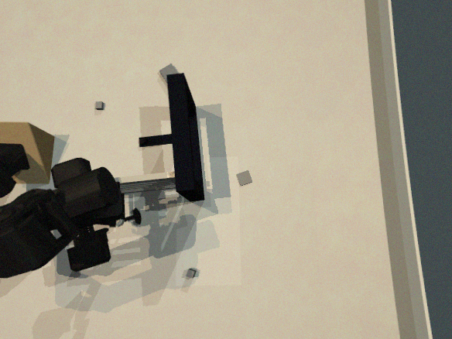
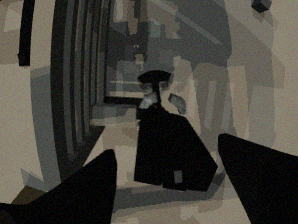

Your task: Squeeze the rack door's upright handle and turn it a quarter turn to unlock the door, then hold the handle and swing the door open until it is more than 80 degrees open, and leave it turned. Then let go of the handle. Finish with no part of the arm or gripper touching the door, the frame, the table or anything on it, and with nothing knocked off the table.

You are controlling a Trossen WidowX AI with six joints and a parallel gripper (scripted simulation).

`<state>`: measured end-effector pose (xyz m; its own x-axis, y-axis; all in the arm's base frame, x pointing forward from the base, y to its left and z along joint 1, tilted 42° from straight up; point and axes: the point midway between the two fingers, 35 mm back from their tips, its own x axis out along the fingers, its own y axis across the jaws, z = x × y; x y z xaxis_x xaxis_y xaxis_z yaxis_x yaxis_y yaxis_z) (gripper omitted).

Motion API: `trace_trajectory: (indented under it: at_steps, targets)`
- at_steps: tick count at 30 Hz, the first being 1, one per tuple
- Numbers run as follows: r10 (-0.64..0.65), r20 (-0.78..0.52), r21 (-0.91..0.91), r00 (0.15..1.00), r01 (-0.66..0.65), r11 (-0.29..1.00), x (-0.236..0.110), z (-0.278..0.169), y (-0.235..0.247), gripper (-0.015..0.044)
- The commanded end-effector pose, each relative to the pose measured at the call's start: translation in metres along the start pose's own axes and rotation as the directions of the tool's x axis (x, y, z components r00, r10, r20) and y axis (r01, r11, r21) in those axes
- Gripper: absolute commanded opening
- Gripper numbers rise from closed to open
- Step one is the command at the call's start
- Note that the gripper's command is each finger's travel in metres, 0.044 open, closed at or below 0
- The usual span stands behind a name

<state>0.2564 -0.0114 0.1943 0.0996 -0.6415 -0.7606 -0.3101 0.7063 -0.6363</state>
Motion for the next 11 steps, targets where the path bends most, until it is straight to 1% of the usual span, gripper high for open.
trace_trajectory:
  at_steps: [1, 11]
  targets:
    - [0.003, 0.037, -0.006, 0.999, -0.003, 1.000, -0.011, 0.000, -0.001, 0.0281]
    - [0.005, 0.103, -0.022, 0.995, -0.003, 1.000, -0.030, -0.002, -0.001, 0.0281]
